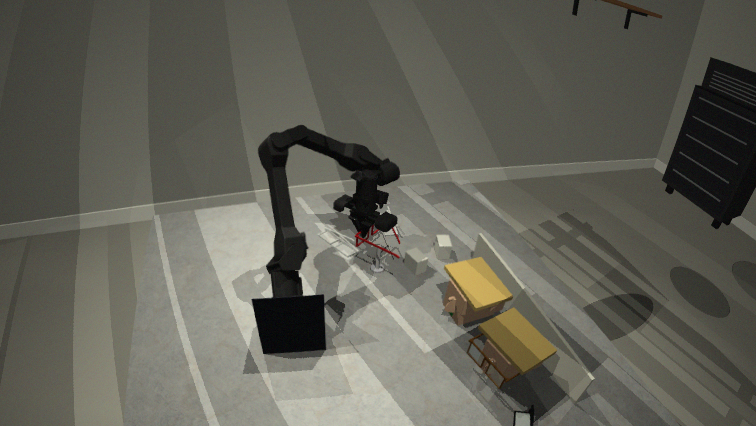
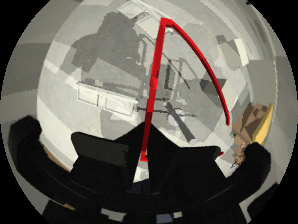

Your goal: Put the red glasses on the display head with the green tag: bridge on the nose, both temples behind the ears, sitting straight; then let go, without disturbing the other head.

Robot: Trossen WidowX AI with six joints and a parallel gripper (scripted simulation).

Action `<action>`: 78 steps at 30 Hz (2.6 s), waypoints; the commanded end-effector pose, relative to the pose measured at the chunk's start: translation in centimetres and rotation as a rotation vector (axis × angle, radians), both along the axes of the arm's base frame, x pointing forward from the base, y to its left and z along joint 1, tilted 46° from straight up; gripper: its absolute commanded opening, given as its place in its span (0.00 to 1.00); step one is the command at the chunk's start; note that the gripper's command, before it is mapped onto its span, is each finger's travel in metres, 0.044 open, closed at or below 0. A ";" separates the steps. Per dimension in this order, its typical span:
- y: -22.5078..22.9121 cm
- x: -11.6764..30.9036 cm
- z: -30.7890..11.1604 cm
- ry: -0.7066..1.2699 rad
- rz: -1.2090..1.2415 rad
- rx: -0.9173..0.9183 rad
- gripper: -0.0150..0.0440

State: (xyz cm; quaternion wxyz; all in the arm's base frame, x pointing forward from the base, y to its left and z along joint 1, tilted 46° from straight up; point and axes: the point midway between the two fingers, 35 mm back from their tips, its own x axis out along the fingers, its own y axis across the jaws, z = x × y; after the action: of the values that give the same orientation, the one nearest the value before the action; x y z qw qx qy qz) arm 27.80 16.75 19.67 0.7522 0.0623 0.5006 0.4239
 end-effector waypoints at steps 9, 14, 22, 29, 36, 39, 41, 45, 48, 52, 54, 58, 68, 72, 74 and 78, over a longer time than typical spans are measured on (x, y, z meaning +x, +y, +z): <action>-2.8 -1.0 3.0 -0.008 -0.006 0.009 0.25; -3.2 -1.7 2.5 0.075 -0.088 0.025 0.25; -4.1 -3.6 1.1 0.289 -0.298 0.068 0.25; -4.4 -4.2 0.6 0.354 -0.363 0.081 0.25; -3.0 -3.8 -0.8 0.354 -0.362 0.078 0.25; -2.0 -3.5 -1.8 0.354 -0.362 0.079 0.25; -1.3 -3.4 -2.4 0.354 -0.362 0.080 0.25; -0.2 -3.4 -3.5 0.354 -0.362 0.084 0.25; -0.1 -3.4 -3.5 0.354 -0.362 0.084 0.25; -0.1 -3.4 -3.5 0.354 -0.362 0.084 0.25; -0.1 -3.4 -3.5 0.354 -0.362 0.084 0.25; 0.1 -3.7 -3.4 0.354 -0.362 0.084 0.25; 0.4 -4.3 -3.1 0.354 -0.362 0.085 0.25; 0.5 -4.5 -3.0 0.354 -0.362 0.085 0.25; 0.6 -4.6 -3.0 0.354 -0.362 0.085 0.25; 0.7 -4.9 -2.9 0.354 -0.362 0.085 0.25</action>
State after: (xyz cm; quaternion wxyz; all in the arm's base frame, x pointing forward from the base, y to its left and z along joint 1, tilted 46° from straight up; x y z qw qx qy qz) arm 23.23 17.37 16.73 0.7129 0.2551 0.5868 0.2869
